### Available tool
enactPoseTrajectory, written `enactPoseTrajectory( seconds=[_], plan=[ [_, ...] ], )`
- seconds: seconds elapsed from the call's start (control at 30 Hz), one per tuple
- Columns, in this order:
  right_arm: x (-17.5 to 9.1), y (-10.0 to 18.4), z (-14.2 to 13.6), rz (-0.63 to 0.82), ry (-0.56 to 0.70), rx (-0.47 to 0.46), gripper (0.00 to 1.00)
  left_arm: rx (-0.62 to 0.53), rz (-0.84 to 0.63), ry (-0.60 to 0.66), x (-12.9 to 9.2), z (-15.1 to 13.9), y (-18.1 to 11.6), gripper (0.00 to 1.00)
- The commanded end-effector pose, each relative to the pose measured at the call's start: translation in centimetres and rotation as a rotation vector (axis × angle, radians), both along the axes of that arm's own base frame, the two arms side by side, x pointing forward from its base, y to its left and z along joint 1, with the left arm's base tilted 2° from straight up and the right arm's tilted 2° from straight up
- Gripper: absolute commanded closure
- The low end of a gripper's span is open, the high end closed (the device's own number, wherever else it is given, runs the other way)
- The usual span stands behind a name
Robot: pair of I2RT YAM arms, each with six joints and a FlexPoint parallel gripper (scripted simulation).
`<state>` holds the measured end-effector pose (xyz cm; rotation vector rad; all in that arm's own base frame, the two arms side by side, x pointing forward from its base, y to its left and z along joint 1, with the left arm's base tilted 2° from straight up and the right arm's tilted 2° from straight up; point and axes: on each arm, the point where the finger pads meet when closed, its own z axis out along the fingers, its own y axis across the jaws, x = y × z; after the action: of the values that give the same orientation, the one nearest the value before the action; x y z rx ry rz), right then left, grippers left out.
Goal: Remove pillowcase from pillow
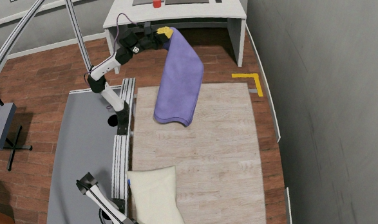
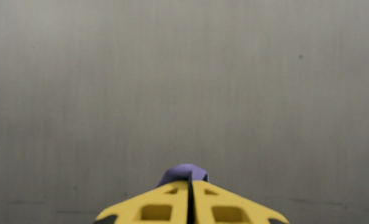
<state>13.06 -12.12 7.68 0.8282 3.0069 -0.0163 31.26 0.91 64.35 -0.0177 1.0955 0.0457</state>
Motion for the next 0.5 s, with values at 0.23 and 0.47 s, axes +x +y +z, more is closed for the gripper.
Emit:
enactPoseTrajectory(
  seconds=[0.23, 0.47],
  plan=[
    [0.7, -3.3, 0.7, 0.005, -0.030, -0.040, 1.00, -0.005, -0.017, -0.047, -1.2, 1.1, -0.3, 1.00],
    [0.7, -4.3, 0.8, 0.001, -0.035, -0.043, 1.00, -0.005, -0.017, -0.047, -1.2, 1.1, -0.3, 1.00]
  ],
)
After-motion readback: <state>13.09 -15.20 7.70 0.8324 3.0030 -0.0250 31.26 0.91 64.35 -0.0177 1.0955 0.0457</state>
